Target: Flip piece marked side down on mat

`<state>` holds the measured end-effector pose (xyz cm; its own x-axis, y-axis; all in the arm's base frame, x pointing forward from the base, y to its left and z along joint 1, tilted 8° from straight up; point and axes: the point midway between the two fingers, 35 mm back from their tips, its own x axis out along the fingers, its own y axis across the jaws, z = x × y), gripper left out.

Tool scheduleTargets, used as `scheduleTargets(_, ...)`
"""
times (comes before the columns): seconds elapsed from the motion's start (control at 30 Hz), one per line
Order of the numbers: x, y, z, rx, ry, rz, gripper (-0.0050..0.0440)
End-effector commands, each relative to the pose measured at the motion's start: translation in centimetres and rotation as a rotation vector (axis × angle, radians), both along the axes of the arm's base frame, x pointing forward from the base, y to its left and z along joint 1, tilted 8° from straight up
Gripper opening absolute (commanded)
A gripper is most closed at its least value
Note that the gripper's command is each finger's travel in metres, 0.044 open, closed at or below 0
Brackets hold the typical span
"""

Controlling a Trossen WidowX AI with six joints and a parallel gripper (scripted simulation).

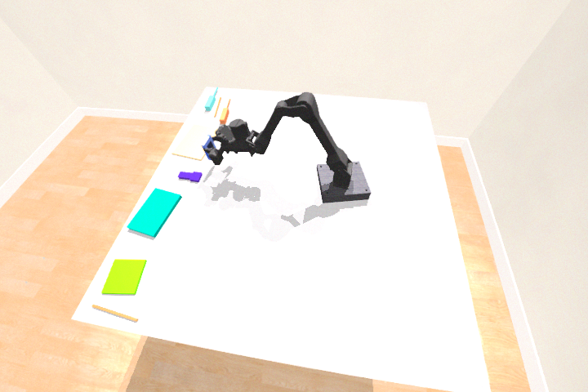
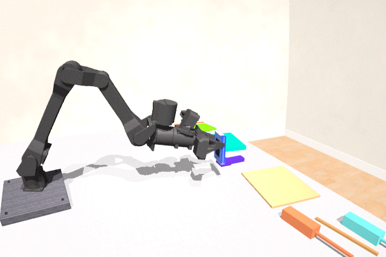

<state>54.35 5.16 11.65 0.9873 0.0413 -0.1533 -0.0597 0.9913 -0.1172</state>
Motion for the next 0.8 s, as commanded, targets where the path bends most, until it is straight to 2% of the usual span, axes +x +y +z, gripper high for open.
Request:
scheduleTargets(0.0,0.2,0.0,-0.4,-0.006,-0.014,0.008,0.0)
scheduleTargets(0.23,0.2,-0.1,-0.4,-0.001,-0.022,0.004,0.0)
scheduleTargets(0.5,0.5,-0.4,-3.9,-0.008,-0.026,0.011,0.0)
scheduleTargets(0.77,0.5,-0.4,-3.9,-0.008,-0.026,0.011,0.0)
